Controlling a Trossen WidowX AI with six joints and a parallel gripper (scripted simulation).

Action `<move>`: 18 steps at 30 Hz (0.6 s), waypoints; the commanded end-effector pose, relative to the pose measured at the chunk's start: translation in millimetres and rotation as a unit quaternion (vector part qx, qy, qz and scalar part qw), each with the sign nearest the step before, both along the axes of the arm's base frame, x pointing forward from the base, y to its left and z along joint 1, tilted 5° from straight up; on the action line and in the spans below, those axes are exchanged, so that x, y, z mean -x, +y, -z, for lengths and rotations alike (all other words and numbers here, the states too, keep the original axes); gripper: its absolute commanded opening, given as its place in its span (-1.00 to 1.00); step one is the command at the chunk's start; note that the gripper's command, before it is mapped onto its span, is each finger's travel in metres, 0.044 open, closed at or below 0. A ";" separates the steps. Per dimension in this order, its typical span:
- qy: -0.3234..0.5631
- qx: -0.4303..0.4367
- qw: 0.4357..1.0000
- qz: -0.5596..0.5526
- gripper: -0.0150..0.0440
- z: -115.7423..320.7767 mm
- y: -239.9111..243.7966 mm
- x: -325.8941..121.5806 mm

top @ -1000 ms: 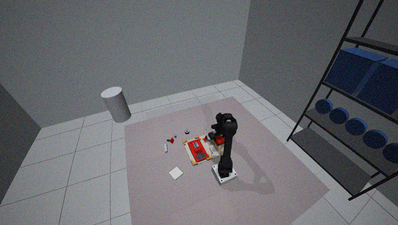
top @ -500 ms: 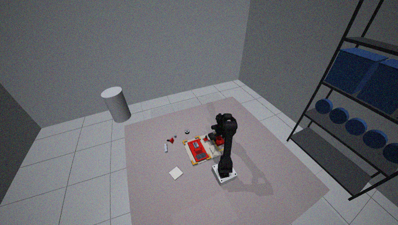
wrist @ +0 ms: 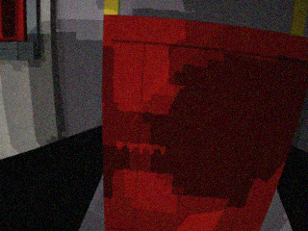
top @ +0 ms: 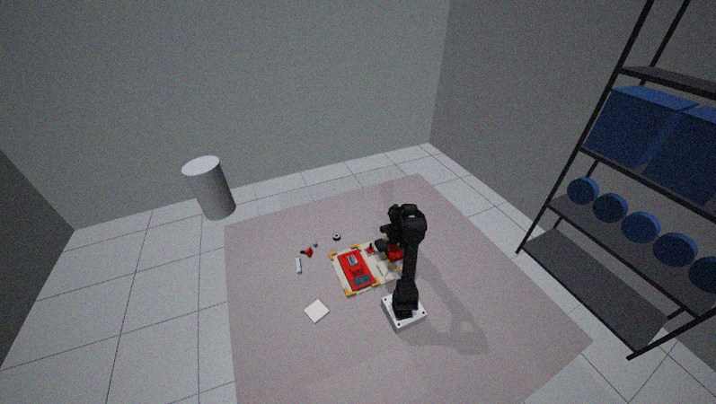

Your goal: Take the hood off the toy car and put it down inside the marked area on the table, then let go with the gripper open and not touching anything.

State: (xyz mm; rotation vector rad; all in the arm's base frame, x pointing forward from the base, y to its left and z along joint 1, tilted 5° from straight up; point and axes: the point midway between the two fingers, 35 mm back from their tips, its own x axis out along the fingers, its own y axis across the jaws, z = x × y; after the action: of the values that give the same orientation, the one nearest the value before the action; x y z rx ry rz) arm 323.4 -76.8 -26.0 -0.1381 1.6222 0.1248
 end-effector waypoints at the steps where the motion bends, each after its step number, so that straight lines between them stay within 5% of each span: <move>1: 0.000 0.000 1.000 0.000 0.49 -0.4 0.0 -0.2; 7: 0.000 0.000 1.000 0.000 1.00 -2.3 0.0 -0.5; 18: -0.002 0.006 1.000 0.000 1.00 -71.4 2.2 -3.9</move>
State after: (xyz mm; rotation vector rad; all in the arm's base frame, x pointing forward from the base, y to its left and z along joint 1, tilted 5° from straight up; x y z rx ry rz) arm 328.8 -74.3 37.1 -0.1476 1.6112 0.1242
